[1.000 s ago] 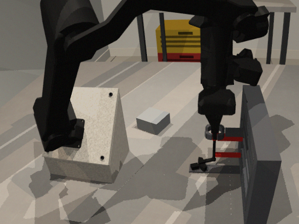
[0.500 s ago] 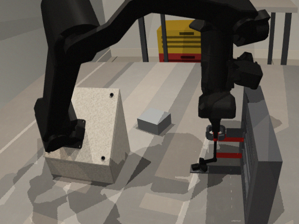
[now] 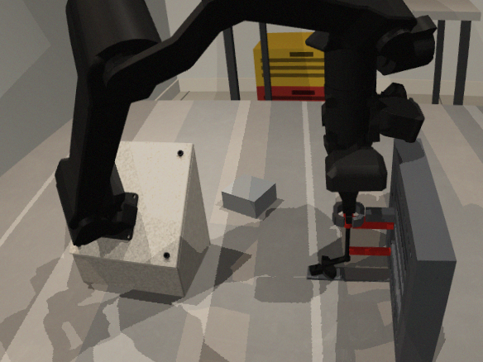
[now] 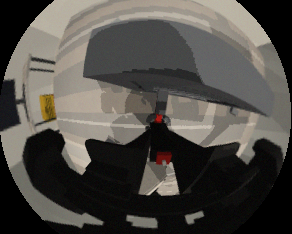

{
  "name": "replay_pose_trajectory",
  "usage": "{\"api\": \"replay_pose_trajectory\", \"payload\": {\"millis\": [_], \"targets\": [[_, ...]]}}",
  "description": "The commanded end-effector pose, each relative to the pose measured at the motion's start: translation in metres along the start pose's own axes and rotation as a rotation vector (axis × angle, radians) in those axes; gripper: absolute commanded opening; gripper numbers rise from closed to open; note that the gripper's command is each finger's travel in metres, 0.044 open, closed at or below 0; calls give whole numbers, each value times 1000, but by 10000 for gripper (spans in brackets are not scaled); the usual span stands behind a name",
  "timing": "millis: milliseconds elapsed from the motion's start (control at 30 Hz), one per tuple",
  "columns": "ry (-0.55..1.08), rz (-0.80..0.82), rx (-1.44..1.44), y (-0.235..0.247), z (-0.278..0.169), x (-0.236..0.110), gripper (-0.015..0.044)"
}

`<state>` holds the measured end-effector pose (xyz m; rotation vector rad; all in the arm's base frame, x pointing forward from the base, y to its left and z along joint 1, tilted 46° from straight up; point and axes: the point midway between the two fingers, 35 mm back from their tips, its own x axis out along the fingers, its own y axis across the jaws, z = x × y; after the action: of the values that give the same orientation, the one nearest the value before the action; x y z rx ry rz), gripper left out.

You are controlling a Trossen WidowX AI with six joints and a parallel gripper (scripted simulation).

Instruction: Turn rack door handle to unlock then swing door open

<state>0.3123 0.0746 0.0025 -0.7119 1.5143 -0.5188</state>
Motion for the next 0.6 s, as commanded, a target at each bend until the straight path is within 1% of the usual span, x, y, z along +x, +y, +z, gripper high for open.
{"api": "replay_pose_trajectory", "payload": {"millis": [0,567], "targets": [[-3,0,-151,0,1,0,16],[-3,-1,-989,0,1,0,16]]}}
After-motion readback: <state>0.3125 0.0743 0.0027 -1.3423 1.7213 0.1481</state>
